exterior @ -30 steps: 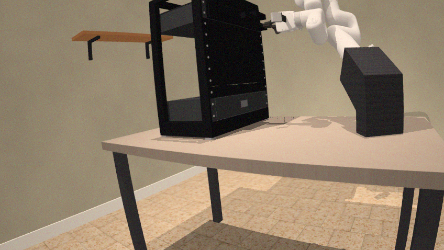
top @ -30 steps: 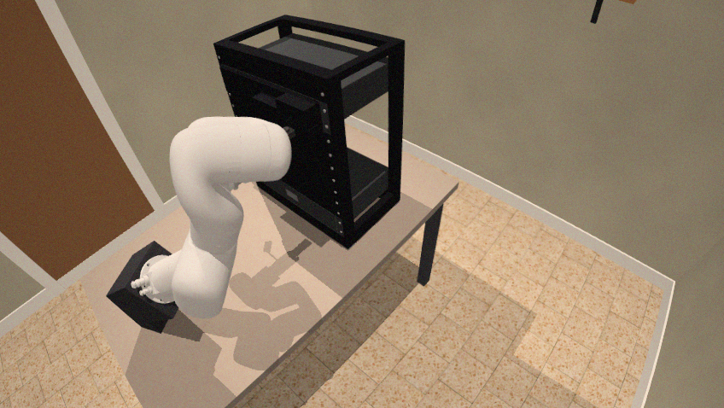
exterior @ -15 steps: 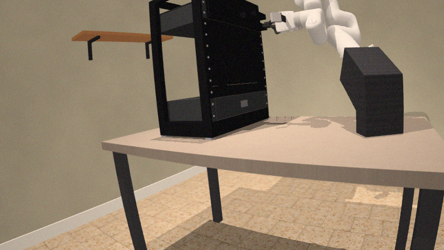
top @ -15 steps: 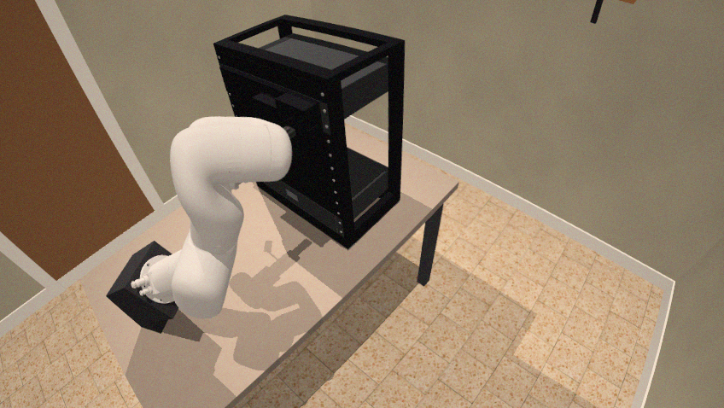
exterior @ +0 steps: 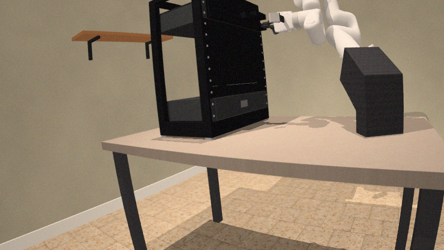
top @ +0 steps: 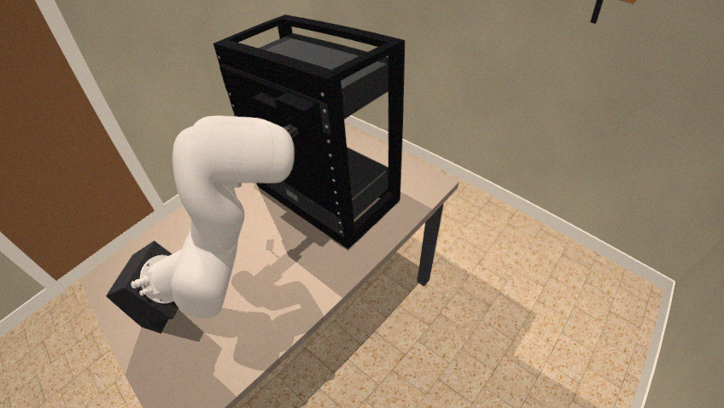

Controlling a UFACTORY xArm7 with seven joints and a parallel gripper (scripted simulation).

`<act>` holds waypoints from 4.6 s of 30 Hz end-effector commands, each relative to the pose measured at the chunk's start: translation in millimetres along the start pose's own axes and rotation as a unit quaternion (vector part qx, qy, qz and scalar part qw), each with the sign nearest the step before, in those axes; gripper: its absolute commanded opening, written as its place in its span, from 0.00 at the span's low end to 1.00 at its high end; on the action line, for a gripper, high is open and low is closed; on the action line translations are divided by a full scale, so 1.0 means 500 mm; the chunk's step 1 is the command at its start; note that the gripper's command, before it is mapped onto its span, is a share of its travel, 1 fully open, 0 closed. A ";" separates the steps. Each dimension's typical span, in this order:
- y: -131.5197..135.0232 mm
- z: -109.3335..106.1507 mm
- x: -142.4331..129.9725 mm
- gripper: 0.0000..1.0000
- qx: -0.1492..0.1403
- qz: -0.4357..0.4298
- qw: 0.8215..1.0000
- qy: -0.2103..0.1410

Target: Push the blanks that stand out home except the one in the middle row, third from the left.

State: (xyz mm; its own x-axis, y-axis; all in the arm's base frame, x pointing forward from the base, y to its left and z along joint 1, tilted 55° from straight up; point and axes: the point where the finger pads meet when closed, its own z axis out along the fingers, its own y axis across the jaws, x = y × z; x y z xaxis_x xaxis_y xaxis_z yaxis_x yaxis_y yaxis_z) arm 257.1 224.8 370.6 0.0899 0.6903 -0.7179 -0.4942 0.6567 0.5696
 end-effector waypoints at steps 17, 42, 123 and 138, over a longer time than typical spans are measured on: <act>0.002 0.020 0.001 0.00 -0.001 0.001 1.000 0.000; 0.002 0.043 0.002 0.00 -0.001 0.001 1.000 0.000; 0.002 0.069 0.001 0.00 -0.001 0.001 1.000 0.000; 0.002 -0.003 0.001 0.00 -0.001 0.001 1.000 0.000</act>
State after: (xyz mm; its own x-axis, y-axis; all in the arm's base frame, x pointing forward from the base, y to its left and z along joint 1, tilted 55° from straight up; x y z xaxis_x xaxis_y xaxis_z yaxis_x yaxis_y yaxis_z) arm 273.6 229.5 378.8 0.0914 0.6927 -0.7155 -0.4921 0.6560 0.5722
